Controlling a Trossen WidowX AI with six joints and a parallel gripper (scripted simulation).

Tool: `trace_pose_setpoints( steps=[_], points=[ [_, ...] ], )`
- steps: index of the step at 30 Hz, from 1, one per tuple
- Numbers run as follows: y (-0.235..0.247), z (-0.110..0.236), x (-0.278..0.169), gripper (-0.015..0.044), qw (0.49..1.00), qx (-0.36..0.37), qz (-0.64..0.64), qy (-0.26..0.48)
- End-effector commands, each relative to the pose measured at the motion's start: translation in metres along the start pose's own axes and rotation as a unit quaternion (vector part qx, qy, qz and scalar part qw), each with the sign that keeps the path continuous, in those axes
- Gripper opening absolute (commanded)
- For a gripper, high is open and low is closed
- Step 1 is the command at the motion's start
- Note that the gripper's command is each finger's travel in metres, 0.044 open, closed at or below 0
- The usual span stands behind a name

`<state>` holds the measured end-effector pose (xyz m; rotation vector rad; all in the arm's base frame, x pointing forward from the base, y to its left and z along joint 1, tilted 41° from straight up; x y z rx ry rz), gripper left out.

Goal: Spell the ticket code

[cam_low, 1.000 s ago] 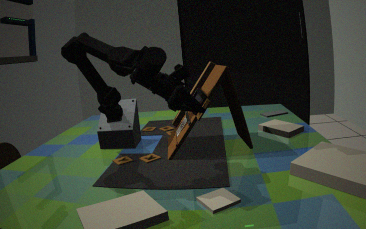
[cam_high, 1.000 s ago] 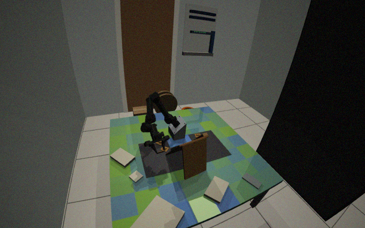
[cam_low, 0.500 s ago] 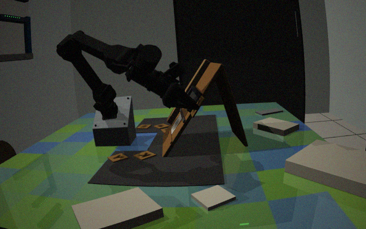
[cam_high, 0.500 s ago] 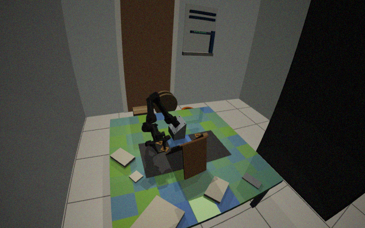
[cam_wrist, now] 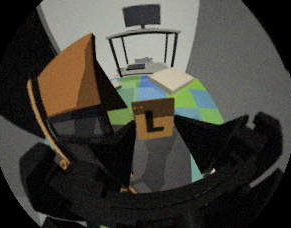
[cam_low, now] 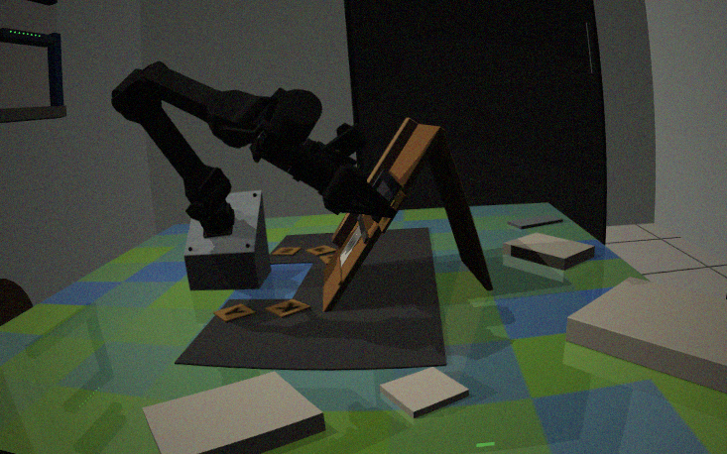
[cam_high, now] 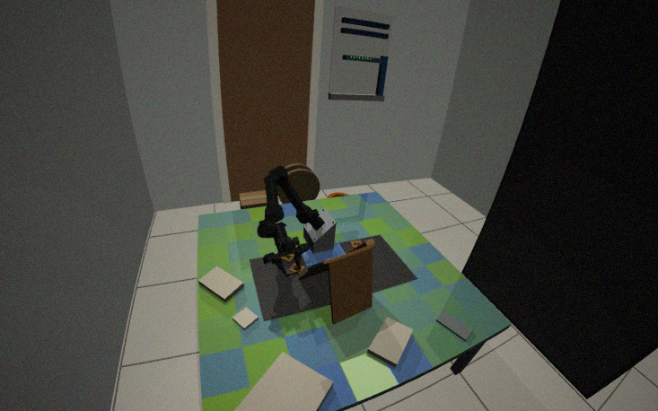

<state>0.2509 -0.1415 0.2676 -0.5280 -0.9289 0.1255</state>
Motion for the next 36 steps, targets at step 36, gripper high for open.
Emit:
trace_pose_setpoints(
  steps=[36],
  points=[
    [0.021, -0.001, -0.007, 0.0000, 1.000, 0.000, -0.002, 0.003]
  ],
)
Point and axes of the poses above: the point midway between the two fingers, 35 mm back from their tips, its own z axis back along the fingers, its own y axis across the jaws, x = y × z, the point moved 8 cm from there along z, back along the fingers, and after that the axes turned 15 degrees about -z, right-handed, at the moved point
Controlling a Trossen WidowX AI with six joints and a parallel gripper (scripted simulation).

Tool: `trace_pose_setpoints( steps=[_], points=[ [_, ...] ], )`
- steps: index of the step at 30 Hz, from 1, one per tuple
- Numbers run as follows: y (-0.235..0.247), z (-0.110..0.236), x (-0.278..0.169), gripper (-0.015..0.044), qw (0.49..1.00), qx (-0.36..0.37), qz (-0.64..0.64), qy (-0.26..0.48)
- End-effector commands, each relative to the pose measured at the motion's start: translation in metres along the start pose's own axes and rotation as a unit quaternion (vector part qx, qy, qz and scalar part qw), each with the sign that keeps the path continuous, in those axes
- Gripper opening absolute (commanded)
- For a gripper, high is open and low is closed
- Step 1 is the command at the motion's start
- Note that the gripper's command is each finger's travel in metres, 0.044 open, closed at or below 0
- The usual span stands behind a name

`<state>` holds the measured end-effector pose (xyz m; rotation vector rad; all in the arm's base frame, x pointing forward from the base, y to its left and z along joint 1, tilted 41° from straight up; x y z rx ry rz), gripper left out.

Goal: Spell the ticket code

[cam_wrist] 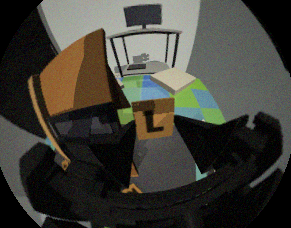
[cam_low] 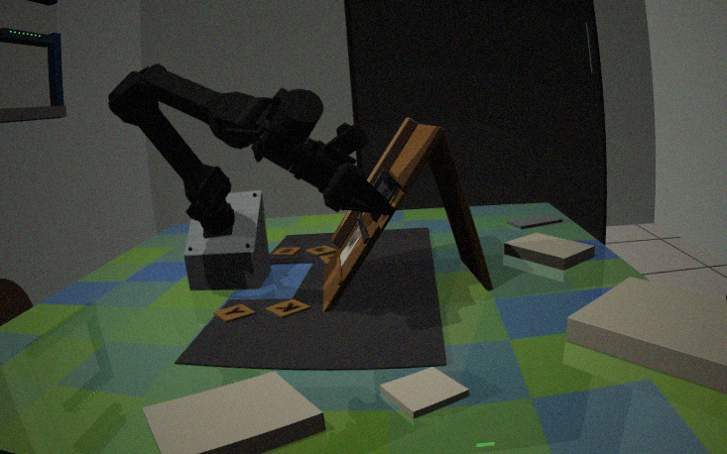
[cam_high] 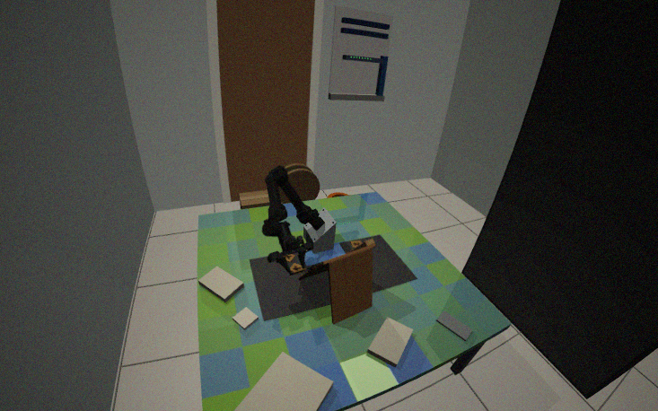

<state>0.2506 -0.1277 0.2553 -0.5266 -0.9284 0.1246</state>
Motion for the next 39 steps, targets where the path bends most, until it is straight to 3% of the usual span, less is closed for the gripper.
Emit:
trace_pose_setpoints(
  steps=[1, 39],
  points=[
    [0.003, -0.001, -0.002, 0.0000, 1.000, -0.001, -0.002, 0.003],
    [0.022, -0.001, -0.008, 0.0000, 1.000, 0.000, -0.002, 0.003]
  ],
)
Point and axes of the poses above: the point midway between the two fingers, 35 mm back from their tips, its own z axis back along the fingers, its own y axis across the jaws, x = y × z, the point moved 8 cm from there along z, back along the fingers, and after that the axes turned 15 degrees about -z, right-handed, at the moved point
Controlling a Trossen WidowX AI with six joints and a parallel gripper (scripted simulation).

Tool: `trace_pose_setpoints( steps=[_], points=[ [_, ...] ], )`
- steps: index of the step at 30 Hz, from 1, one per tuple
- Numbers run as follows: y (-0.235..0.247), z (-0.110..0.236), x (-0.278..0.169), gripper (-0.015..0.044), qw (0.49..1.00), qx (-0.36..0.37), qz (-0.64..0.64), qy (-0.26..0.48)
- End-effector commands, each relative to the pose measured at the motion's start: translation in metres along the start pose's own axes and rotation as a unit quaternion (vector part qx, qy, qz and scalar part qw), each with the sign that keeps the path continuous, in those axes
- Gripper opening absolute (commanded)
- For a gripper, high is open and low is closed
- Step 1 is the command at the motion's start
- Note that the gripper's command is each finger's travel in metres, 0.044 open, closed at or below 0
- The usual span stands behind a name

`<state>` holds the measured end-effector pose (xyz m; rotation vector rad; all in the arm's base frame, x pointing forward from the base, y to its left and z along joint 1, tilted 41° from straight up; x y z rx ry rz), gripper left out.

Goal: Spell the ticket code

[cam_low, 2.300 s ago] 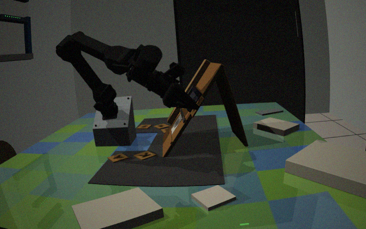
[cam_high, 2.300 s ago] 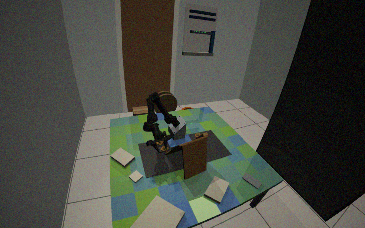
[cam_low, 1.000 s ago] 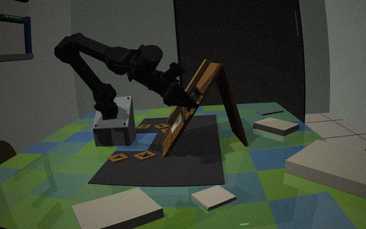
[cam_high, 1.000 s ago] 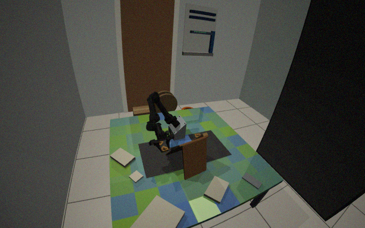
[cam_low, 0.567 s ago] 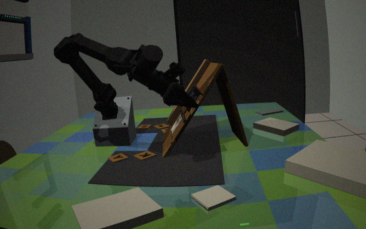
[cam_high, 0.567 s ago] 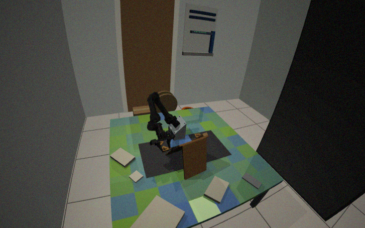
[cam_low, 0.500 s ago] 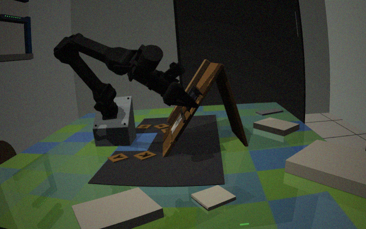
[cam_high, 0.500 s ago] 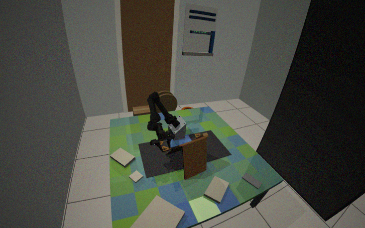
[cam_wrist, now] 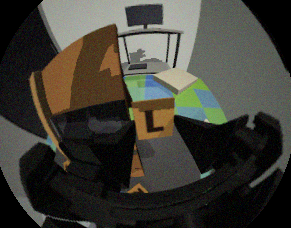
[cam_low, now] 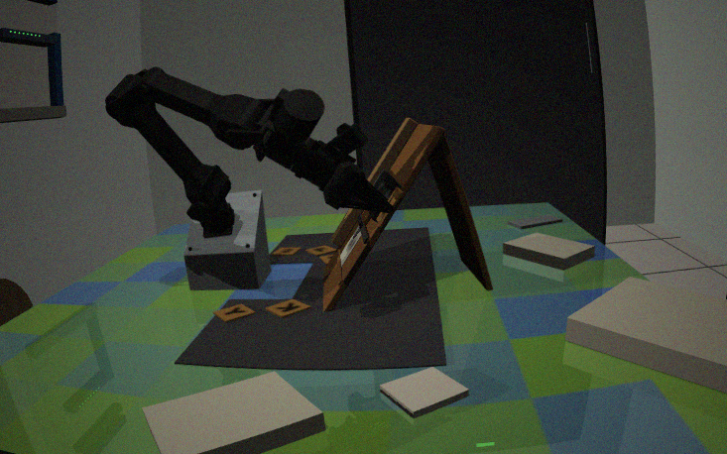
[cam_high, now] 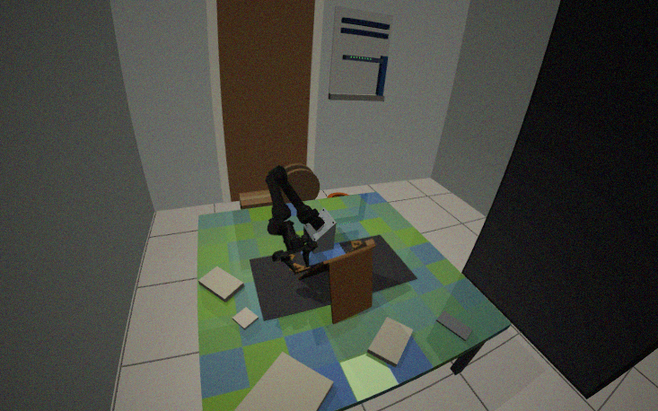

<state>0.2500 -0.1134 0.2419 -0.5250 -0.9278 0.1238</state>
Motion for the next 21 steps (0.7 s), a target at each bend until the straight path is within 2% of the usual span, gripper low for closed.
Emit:
trace_pose_setpoints(
  steps=[1, 21],
  points=[
    [0.0032, -0.0005, -0.0024, 0.0000, 1.000, -0.001, -0.002, 0.003],
    [0.0129, -0.0007, -0.0051, 0.0000, 1.000, 0.000, -0.002, 0.003]
  ],
)
Point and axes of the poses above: the point midway between the two fingers, 35 mm back from their tips, its own z axis back along the fingers, its own y axis across the jaws, x = y × z, the point moved 8 cm from there along z, back along the fingers, and after that the axes turned 15 degrees about -z, right-handed, at the moved point
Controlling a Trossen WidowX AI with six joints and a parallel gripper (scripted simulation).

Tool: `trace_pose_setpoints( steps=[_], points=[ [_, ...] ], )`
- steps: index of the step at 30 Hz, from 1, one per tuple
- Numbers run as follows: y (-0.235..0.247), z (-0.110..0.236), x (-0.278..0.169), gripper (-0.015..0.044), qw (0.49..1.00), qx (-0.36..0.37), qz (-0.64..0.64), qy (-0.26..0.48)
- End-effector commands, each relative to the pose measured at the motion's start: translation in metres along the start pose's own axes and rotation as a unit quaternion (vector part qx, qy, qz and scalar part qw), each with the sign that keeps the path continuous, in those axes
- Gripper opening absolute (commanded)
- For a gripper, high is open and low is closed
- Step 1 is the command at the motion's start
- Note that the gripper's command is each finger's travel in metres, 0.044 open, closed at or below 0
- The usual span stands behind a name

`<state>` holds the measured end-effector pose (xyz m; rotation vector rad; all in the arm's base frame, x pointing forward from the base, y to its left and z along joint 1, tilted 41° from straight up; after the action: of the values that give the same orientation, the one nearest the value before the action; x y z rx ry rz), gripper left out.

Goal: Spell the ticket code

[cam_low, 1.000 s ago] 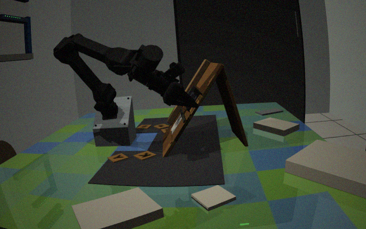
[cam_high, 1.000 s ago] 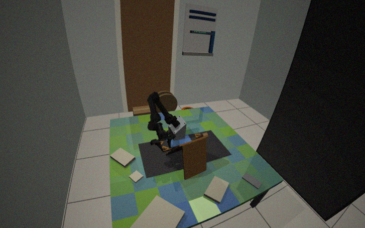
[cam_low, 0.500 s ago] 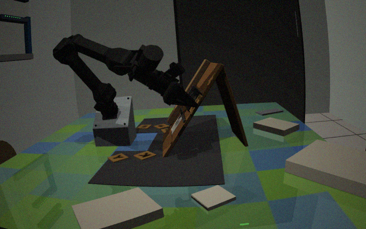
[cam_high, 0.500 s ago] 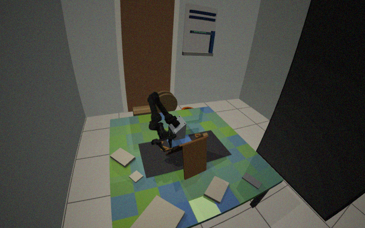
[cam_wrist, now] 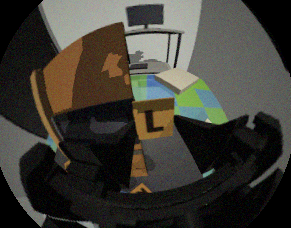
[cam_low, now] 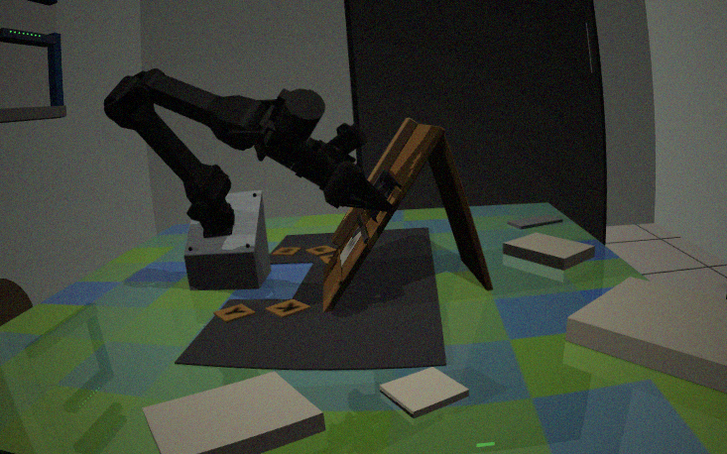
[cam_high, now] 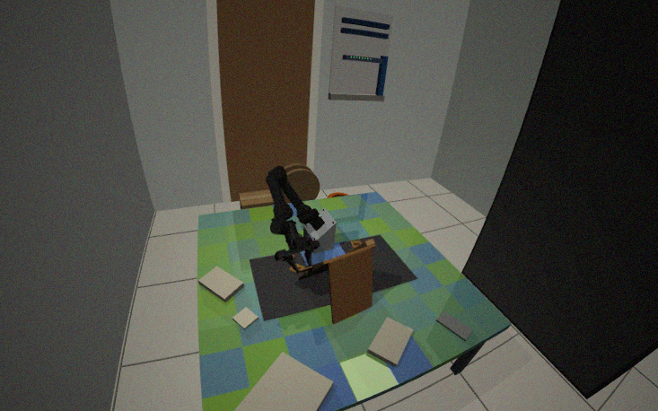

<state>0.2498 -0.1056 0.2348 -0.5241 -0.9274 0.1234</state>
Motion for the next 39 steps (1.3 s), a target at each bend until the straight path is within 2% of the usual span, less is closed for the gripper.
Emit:
trace_pose_setpoints(
  steps=[1, 39],
  points=[
    [0.003, 0.000, -0.002, 0.0000, 1.000, -0.001, -0.002, 0.002],
    [0.022, -0.001, -0.007, 0.0000, 1.000, 0.000, -0.002, 0.003]
  ],
)
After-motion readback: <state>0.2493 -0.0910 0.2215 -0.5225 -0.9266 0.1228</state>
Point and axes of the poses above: the point midway between the two fingers, 35 mm back from their tips, its own z axis back along the fingers, its own y axis across the jaws, x = y × z, the point moved 8 cm from there along z, back along the fingers, and after that the axes turned 15 degrees about -z, right-handed, at the moved point
